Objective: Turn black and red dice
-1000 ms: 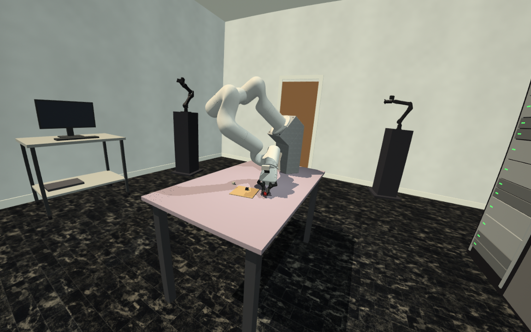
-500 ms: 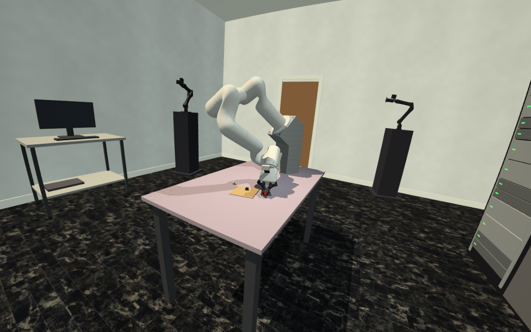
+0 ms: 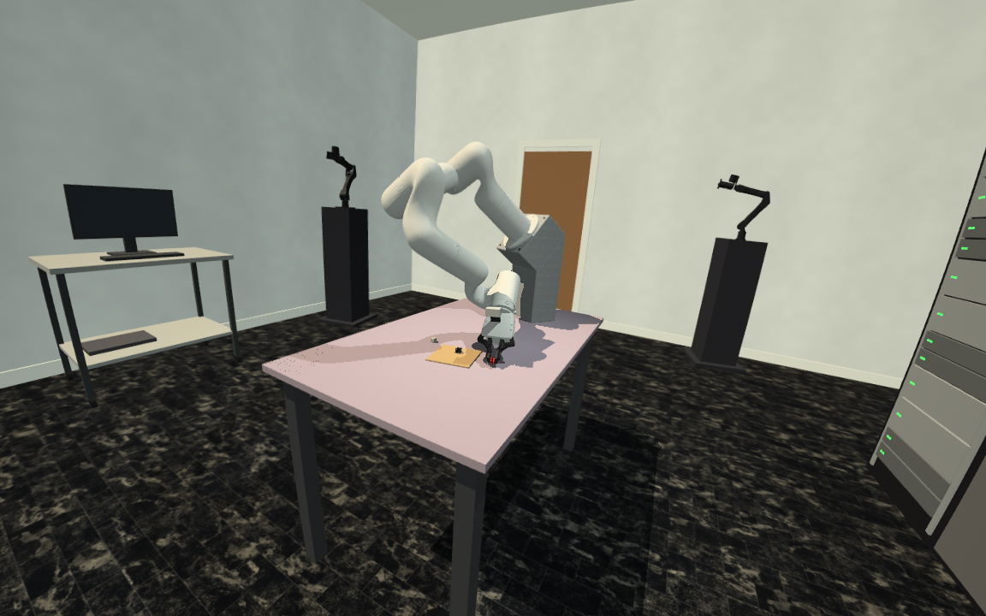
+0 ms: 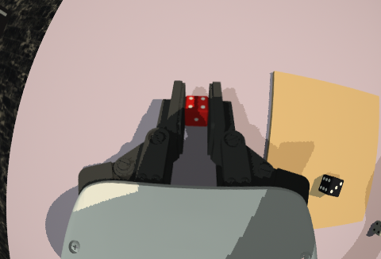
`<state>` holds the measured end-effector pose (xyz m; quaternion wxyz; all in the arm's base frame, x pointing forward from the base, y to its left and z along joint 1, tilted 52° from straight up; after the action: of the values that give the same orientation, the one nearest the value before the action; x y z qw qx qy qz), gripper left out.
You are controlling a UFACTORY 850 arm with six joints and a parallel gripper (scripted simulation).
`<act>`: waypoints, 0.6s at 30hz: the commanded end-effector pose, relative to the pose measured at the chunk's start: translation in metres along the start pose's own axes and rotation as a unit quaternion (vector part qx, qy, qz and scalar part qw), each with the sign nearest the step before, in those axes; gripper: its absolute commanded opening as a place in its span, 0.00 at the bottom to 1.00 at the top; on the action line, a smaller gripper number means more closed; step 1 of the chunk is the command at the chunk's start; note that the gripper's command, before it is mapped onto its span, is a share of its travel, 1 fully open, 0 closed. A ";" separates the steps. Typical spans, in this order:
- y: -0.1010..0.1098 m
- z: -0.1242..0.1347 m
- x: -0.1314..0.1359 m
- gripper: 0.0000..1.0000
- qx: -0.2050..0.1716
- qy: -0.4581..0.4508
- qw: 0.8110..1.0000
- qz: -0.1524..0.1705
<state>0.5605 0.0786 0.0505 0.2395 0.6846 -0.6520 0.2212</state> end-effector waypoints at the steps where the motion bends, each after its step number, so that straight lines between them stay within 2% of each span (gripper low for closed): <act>1: -0.001 0.001 0.000 0.11 0.000 0.000 1.000 0.000; 18: -0.005 0.006 0.000 0.11 0.000 0.000 1.000 0.000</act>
<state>0.5657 0.0749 0.0455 0.2394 0.6846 -0.6520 0.2213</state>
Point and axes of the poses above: the point where the finger pads meet when closed, its own y axis back along the fingers, its own x axis across the jaws, z = x × y, the point moved 10 cm from there along y, back along the fingers, and after that the axes turned 1 degree about -y, right-handed, at the moved point
